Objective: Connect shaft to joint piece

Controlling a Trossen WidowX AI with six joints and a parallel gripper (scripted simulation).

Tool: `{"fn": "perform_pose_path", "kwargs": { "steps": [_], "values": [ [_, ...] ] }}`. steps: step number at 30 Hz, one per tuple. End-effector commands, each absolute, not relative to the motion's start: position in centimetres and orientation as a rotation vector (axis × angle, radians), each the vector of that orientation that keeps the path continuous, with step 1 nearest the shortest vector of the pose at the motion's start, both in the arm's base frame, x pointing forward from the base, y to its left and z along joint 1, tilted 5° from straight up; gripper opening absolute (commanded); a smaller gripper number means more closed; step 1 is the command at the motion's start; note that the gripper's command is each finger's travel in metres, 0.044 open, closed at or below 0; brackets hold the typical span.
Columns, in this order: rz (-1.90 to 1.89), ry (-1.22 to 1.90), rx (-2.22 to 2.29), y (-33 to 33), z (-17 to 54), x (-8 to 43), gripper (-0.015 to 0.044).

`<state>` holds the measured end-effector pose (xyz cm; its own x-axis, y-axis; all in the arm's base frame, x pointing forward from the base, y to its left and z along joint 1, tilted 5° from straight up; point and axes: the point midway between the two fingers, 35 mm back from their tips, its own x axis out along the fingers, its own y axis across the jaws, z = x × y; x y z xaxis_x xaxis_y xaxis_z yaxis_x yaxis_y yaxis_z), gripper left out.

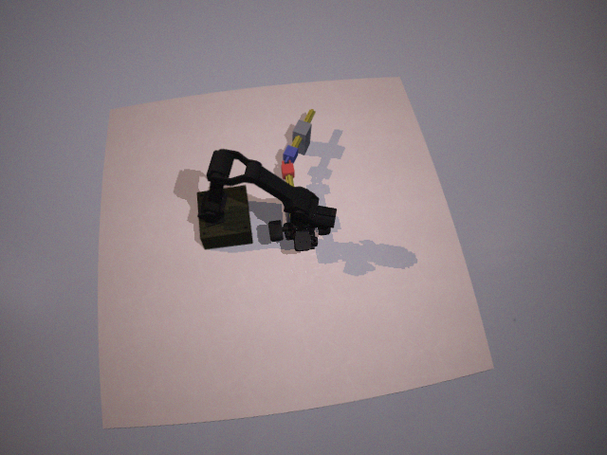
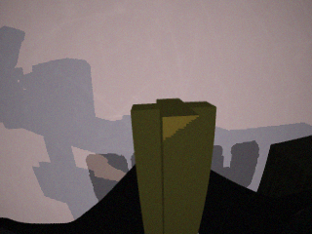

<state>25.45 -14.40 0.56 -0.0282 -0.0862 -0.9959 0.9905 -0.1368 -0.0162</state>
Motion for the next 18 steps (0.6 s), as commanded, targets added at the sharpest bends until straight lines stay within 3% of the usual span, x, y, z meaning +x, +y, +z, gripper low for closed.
{"fn": "perform_pose_path", "kwargs": {
  "steps": [1, 3, 8, 18],
  "values": [
    [-1.365, 1.094, 1.23, -14.4, 0.55, 25.46, 0.0026],
    [-1.365, 1.094, 1.23, -14.4, 0.55, 25.46, 0.0067],
    [-1.365, 1.094, 1.23, -14.4, 0.55, 25.46, 0.0067],
    [-1.365, 1.094, 1.23, -14.4, 0.55, 25.46, 0.0329]
  ]
}}
